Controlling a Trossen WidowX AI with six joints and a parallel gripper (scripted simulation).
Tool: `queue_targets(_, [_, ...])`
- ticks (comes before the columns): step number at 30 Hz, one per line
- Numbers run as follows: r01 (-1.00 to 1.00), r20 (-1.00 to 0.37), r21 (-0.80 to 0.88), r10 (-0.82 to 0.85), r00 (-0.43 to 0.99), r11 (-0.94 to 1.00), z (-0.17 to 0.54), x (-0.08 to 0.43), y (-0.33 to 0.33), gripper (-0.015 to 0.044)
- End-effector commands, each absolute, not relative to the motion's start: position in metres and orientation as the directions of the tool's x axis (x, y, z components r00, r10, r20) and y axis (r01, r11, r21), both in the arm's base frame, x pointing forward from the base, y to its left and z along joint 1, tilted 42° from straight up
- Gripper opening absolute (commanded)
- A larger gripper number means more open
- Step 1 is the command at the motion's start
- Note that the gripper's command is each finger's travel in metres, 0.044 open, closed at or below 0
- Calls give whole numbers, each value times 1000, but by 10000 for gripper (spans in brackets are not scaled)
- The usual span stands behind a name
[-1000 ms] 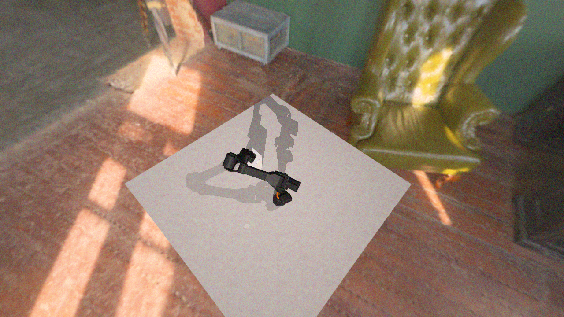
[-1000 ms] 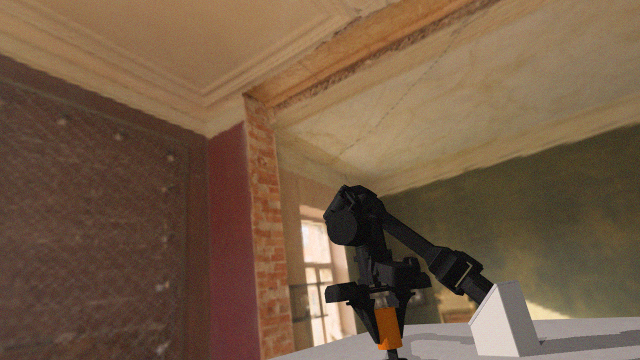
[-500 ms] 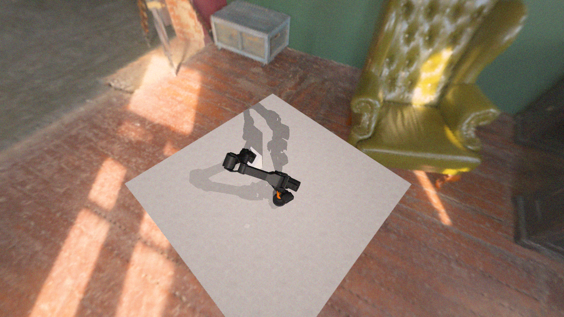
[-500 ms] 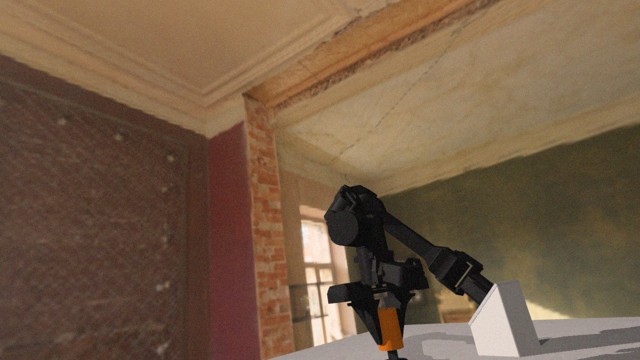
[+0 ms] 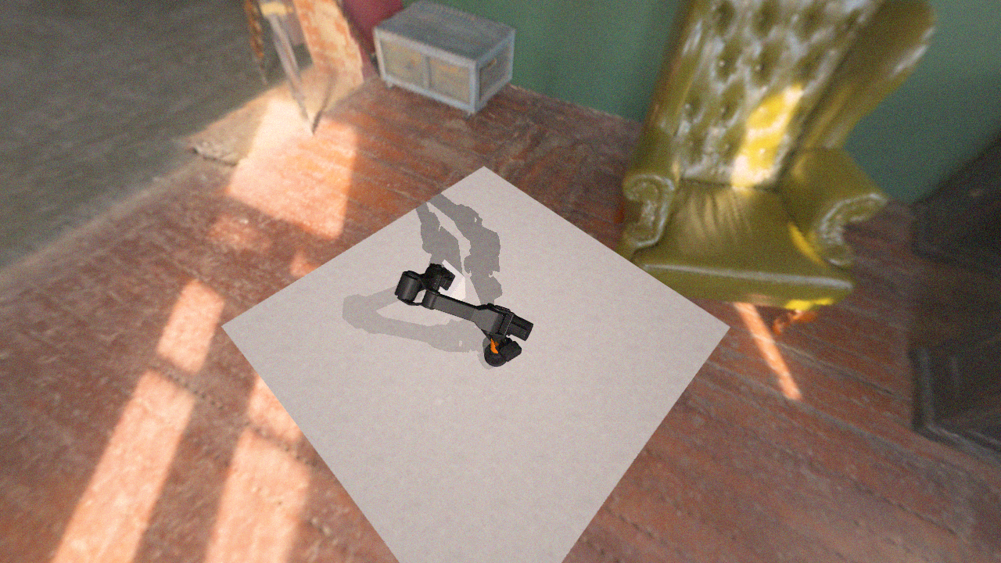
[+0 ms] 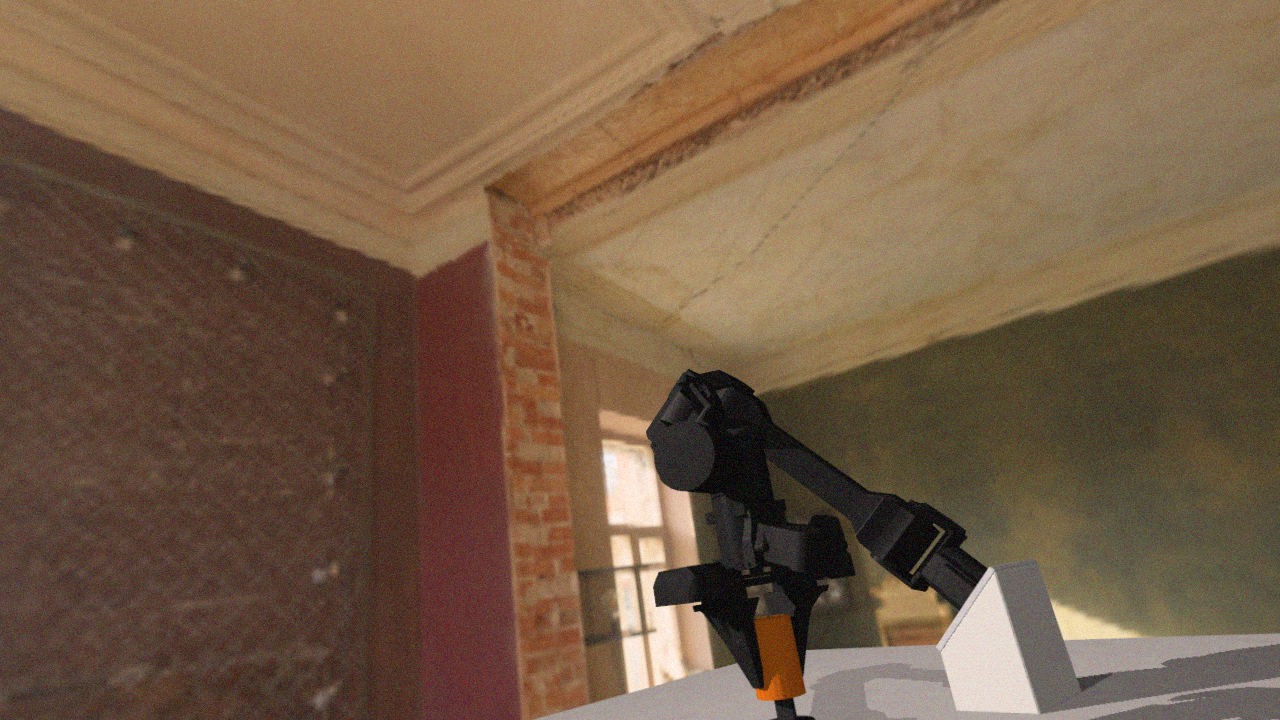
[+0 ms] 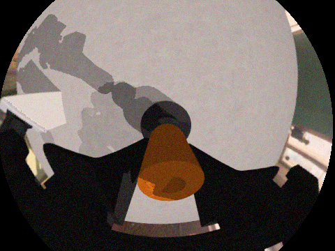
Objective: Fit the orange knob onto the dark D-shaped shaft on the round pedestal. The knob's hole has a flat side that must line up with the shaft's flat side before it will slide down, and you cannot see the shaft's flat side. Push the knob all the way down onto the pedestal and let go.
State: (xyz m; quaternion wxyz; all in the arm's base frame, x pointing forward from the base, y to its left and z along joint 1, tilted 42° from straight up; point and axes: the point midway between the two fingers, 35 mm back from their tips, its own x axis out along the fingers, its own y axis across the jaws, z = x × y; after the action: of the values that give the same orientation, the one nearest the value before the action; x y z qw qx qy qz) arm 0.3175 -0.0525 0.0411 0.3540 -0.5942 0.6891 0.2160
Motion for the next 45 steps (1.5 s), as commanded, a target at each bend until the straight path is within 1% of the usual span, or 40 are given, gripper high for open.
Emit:
queue_targets(1, [-986, -743, -82, -668, -38, 146, 43, 319, -51, 0])
queue_targets(5, [-998, -743, 1, -668, -38, 55, 42, 319, -50, 0])
queue_targets(29, [-998, -743, 1, -668, -38, 55, 43, 318, -51, 0])
queue_targets(32, [-999, -743, 37, -668, -38, 15, 43, 319, -51, 0])
queue_targets(36, [-987, -743, 133, -668, -38, -92, 43, 319, -50, 0])
queue_targets(45, [-985, -743, 140, -668, -38, -100, 39, 318, -52, 0])
